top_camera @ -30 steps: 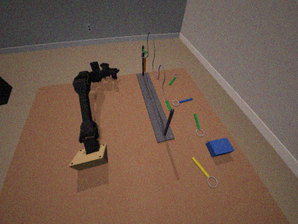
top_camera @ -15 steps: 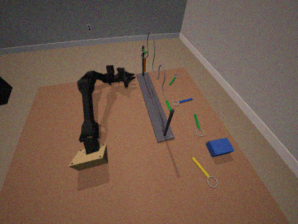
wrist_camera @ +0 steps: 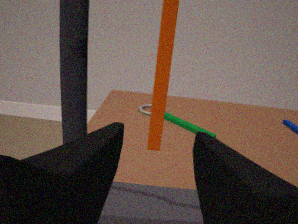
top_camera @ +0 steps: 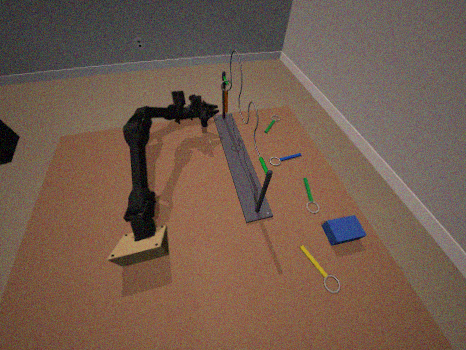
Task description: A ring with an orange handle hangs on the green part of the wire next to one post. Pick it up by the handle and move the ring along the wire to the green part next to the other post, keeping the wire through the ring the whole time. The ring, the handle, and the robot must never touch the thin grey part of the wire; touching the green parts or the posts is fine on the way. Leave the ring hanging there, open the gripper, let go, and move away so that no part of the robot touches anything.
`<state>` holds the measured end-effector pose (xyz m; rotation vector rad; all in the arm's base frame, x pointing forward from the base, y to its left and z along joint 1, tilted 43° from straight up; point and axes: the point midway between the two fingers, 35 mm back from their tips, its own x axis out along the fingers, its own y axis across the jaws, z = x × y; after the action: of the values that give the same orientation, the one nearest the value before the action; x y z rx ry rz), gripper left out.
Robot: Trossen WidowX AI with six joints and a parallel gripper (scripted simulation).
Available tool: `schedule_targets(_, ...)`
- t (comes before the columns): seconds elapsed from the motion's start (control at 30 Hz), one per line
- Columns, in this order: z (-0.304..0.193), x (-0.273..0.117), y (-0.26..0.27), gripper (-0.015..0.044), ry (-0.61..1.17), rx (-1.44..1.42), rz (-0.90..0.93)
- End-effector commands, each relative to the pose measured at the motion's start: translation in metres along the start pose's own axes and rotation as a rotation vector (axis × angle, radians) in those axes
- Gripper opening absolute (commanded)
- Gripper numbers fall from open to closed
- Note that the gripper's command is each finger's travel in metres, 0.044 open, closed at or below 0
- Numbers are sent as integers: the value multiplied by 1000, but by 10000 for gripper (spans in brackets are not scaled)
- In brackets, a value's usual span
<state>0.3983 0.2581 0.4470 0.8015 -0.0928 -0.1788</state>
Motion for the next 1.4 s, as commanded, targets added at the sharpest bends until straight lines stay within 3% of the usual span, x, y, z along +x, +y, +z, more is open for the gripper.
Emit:
schedule_targets(0.0,-3,4,2,160,11,-4,6)
schedule_targets(1.37,-4,68,3,160,7,-6,10)
